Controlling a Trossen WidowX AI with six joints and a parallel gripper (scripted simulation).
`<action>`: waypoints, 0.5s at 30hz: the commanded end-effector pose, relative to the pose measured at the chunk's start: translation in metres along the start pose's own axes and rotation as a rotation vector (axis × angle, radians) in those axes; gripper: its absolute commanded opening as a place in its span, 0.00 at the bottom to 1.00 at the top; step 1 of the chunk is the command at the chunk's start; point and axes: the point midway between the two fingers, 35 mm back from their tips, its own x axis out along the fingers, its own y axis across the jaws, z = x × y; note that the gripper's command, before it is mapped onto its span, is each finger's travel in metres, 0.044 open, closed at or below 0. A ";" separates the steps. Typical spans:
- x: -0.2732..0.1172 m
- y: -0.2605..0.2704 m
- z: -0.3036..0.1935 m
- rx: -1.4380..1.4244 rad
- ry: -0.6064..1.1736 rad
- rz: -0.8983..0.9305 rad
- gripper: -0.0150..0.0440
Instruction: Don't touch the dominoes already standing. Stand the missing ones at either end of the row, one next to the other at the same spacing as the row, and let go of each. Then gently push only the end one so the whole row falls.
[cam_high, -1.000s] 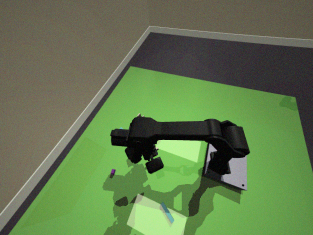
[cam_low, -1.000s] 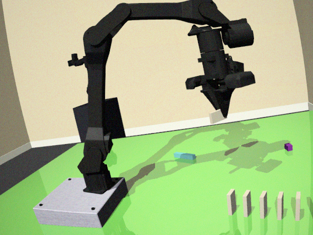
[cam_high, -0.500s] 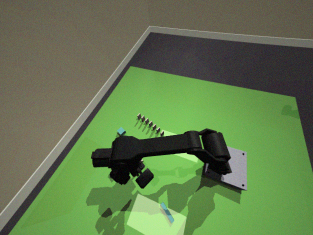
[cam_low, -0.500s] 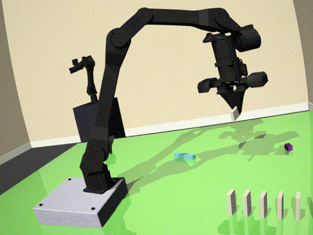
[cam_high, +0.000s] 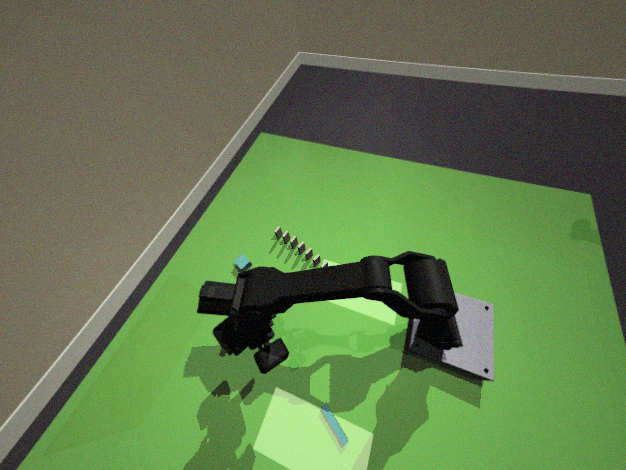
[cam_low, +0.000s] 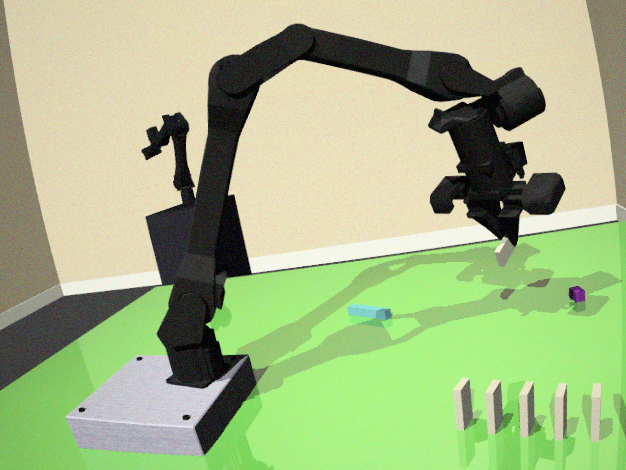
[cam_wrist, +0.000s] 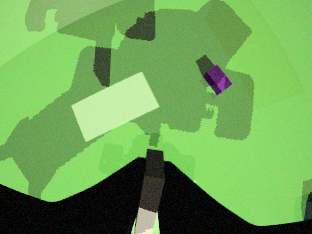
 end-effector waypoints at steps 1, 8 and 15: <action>0.006 -0.005 0.003 0.032 -0.070 0.002 0.29; 0.017 -0.017 0.009 0.080 -0.213 0.005 0.29; 0.023 -0.026 0.011 0.113 -0.353 0.013 0.29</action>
